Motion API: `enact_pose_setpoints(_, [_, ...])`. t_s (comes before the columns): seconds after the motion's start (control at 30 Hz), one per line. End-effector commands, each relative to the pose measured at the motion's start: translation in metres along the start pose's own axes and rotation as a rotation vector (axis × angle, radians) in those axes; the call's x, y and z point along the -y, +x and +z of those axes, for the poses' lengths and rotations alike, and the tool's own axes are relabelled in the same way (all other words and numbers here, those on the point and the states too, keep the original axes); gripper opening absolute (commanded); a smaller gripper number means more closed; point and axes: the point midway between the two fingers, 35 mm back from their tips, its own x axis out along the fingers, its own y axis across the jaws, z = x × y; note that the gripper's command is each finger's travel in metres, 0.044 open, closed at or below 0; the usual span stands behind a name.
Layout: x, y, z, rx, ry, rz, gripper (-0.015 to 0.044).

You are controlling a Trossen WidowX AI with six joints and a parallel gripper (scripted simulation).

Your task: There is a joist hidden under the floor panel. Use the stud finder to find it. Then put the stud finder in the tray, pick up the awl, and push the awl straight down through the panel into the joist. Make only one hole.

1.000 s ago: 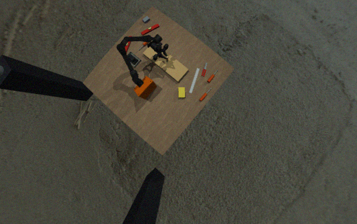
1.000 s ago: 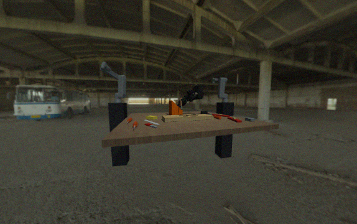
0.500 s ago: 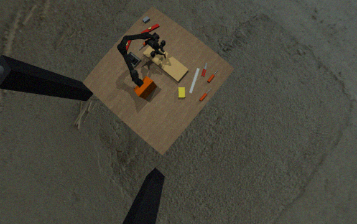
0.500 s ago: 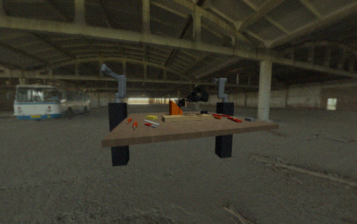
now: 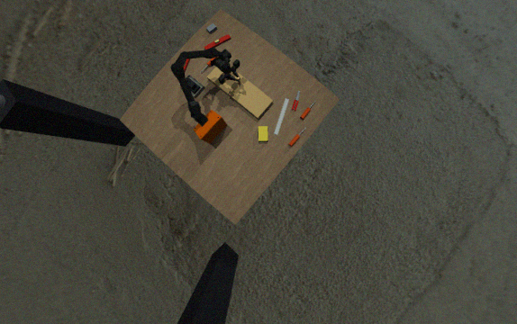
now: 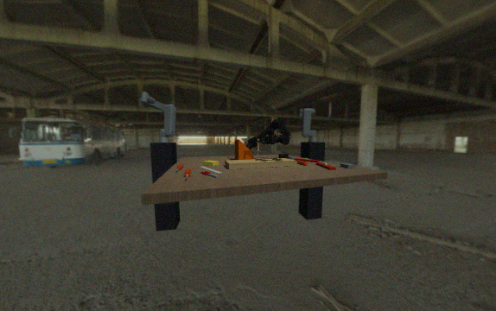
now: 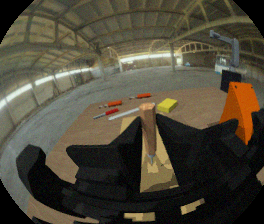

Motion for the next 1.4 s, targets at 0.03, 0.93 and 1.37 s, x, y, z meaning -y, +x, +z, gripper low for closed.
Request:
enact_pose_setpoints(0.03, [0.0,0.002,-0.006,0.005,0.002,-0.002,0.0])
enact_pose_setpoints(0.93, [0.0,0.006,-0.042,0.004,0.002,-0.002,0.0])
enact_pose_setpoints(1.37, [0.001,0.007,-0.054,0.004,0.002,-0.002,0.0])
